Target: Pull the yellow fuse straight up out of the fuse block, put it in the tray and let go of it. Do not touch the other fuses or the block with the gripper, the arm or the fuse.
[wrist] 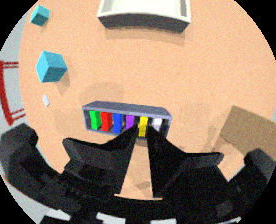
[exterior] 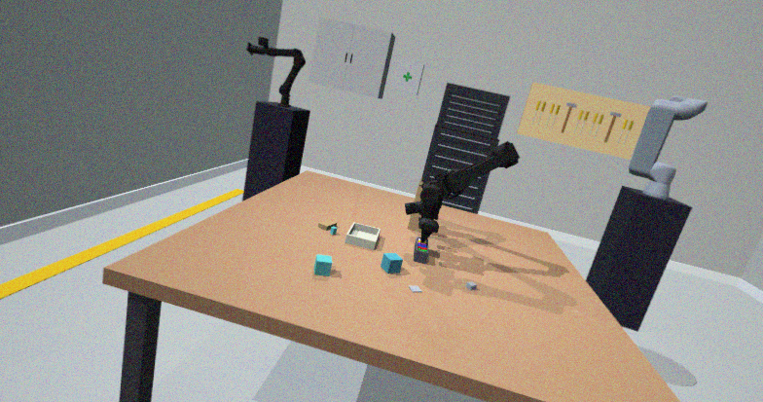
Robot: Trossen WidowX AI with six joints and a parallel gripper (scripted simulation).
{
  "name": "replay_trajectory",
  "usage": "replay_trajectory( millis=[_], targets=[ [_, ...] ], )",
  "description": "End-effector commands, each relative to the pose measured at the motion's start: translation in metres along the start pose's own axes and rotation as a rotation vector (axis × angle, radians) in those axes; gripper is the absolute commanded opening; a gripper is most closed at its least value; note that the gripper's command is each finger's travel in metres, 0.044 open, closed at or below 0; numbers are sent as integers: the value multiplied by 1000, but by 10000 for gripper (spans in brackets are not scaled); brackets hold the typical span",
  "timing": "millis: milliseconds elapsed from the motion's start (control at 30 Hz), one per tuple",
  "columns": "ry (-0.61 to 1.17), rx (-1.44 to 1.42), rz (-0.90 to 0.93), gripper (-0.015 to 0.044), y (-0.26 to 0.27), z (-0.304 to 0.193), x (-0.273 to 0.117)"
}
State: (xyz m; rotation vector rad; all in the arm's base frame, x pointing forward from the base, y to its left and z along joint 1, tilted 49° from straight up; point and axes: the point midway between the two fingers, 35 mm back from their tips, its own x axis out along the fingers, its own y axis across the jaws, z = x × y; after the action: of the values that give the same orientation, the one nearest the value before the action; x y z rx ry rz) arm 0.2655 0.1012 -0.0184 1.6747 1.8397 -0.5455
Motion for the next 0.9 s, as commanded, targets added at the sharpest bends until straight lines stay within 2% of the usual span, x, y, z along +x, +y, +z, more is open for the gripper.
replay_trajectory(
  millis=[0,200,533,867],
  targets=[
    [5,5,0,66,0,0,4],
    [5,5,0,66,0,-1,7],
    [1,-1,-1,0,0,0,6],
    [0,0,-1,0,0,0,3]
  ],
)
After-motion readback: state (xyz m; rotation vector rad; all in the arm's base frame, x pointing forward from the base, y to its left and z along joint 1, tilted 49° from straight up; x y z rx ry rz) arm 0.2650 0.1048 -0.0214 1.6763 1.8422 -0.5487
